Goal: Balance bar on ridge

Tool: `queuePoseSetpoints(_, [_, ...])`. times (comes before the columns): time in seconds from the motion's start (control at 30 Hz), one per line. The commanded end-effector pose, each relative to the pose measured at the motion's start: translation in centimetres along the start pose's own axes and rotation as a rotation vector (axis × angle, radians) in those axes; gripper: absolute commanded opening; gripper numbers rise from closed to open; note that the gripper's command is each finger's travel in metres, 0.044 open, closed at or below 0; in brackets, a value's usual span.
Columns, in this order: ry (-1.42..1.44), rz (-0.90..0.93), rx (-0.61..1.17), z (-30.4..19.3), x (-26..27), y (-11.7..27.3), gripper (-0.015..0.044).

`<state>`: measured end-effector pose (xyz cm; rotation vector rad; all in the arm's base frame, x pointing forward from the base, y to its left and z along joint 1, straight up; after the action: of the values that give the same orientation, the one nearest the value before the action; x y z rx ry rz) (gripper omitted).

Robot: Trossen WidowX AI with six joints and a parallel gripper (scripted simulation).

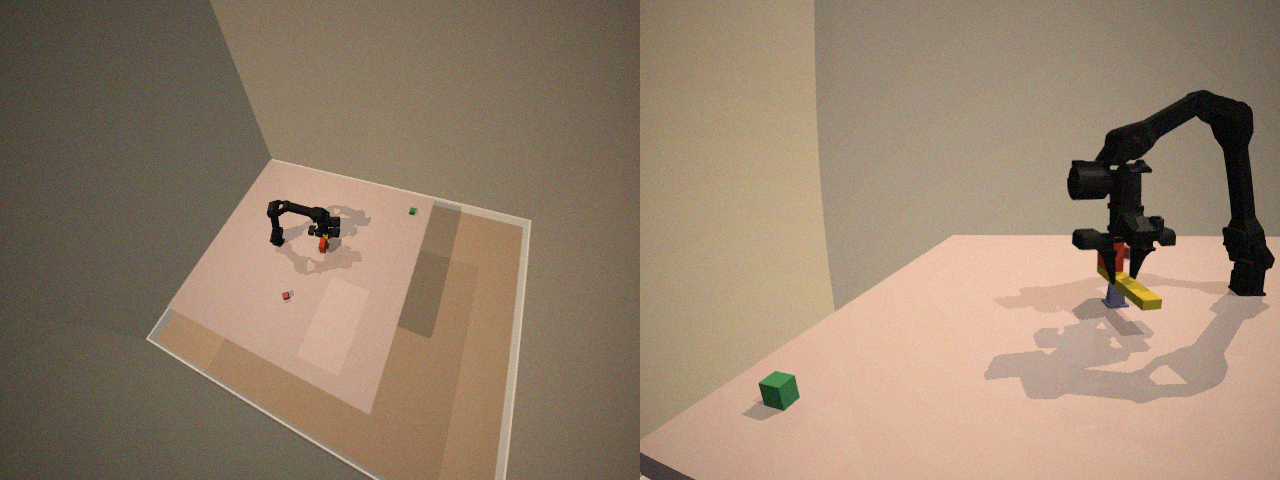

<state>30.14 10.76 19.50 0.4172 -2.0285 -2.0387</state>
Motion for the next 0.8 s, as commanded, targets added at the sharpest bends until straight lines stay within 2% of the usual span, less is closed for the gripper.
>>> queuePoseSetpoints(0.0, [0.000,0.001,0.000,0.00,0.01,-0.02,0.0173])
queuePoseSetpoints(0.5, [0.000,0.001,0.000,0.00,0.01,-0.02,0.0185])
queuePoseSetpoints(0.77, [0.000,0.001,0.000,0.00,0.01,-0.02,0.0395])
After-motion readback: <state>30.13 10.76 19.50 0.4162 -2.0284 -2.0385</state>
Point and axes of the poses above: the point midway between the two fingers, 35 mm back from their tips, its own y axis back along the fingers, its own x axis across the jaws, z = x × y, the point moved 10 cm from there along y, back along the fingers, and after that the axes turned 7 degrees about y, right-handed, at the moved point
